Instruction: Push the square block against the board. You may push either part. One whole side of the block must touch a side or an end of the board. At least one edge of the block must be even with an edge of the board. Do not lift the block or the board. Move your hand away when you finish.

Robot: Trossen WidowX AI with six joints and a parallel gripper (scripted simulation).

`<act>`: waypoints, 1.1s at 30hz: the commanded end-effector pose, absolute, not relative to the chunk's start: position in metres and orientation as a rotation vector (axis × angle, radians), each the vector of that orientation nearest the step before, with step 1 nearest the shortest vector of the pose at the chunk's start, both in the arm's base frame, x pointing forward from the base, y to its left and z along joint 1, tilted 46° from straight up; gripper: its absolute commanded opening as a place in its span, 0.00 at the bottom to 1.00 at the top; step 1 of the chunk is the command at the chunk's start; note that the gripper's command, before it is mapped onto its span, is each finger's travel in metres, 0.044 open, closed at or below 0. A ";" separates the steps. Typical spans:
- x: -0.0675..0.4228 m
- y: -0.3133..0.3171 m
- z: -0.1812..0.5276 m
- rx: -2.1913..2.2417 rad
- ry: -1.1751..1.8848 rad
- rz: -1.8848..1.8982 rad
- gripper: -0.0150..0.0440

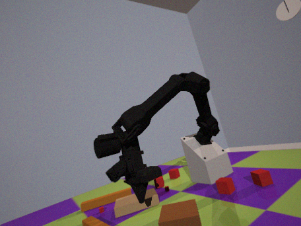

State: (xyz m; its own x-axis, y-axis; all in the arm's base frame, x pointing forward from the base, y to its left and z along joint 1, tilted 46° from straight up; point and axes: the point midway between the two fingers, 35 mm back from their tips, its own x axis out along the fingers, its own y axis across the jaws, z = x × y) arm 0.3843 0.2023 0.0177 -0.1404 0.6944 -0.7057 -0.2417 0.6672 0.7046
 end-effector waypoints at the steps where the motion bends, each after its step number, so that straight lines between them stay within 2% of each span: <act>1: 0.378 0.224 0.041 0.277 1.432 0.950 0.25; 21: 0.320 0.305 0.139 -0.166 1.065 1.356 0.25; 27: 0.319 0.307 0.138 -0.169 1.061 1.359 0.25; 33: 0.311 0.344 0.102 -0.167 1.061 1.360 0.25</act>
